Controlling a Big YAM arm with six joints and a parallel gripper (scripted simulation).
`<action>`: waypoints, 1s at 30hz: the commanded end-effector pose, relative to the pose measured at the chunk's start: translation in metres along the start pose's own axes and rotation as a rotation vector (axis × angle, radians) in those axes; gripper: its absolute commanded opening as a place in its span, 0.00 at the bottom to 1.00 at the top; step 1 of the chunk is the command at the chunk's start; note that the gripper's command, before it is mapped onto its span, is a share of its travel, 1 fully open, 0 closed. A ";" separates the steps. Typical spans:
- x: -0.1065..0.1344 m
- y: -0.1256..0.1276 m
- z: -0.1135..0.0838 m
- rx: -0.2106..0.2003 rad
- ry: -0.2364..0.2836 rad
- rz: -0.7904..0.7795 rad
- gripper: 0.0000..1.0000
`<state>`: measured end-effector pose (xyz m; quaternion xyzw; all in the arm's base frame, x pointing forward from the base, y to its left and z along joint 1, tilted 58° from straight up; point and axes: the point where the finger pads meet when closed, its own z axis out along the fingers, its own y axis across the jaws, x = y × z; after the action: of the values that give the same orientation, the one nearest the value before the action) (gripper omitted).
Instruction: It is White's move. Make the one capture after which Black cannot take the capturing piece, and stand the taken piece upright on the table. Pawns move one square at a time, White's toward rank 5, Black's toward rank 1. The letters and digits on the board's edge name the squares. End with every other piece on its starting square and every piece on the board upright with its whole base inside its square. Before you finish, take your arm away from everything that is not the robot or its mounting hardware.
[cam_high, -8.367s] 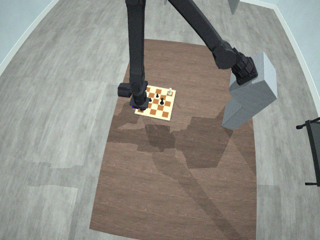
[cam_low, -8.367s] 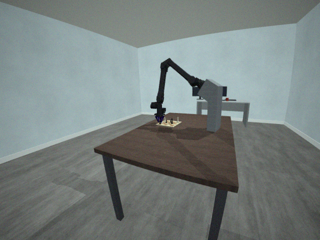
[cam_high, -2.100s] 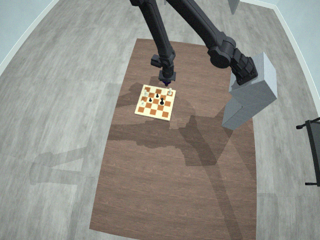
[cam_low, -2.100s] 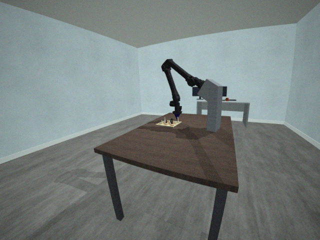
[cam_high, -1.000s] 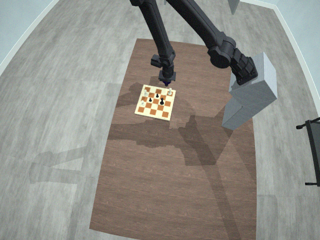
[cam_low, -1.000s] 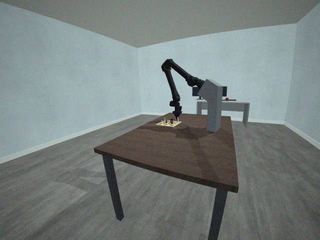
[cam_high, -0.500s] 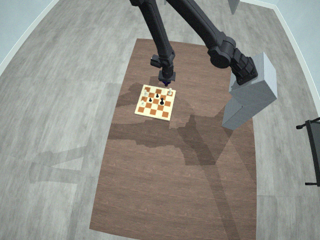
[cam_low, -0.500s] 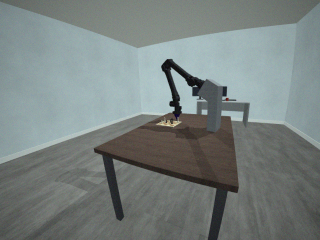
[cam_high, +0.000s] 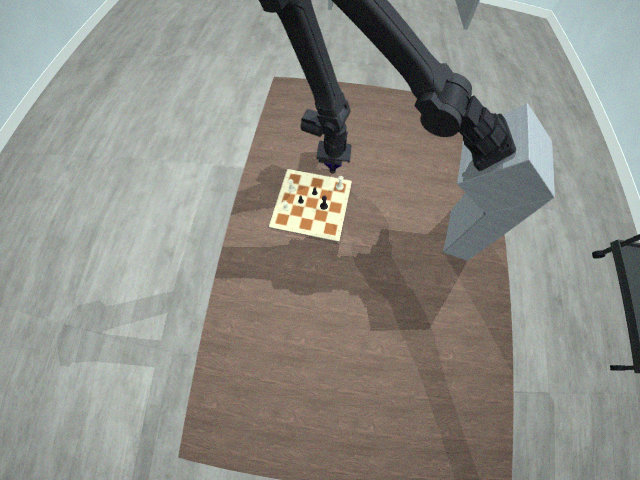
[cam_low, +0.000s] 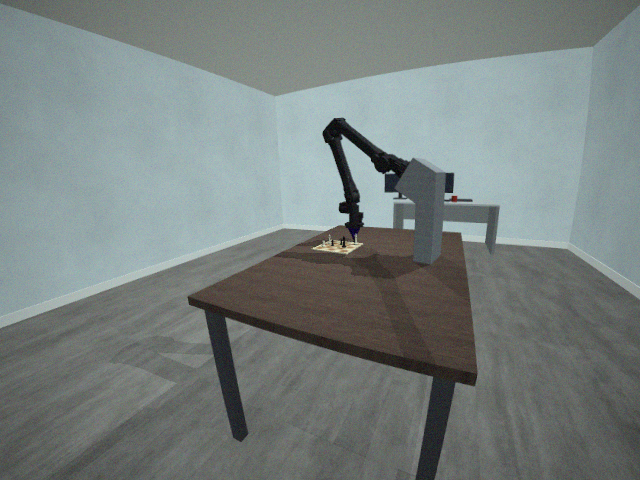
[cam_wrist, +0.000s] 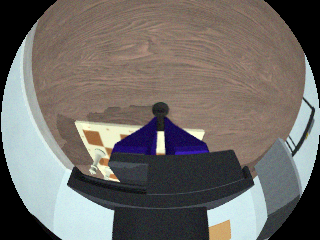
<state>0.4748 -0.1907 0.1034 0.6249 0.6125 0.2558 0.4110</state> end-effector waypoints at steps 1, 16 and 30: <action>0.004 -0.003 0.004 0.011 0.006 0.005 0.00; 0.006 -0.005 0.004 0.021 0.010 0.006 0.00; 0.005 -0.002 0.002 0.013 0.007 0.004 0.00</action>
<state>0.4765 -0.1912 0.1051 0.6247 0.6126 0.2557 0.4112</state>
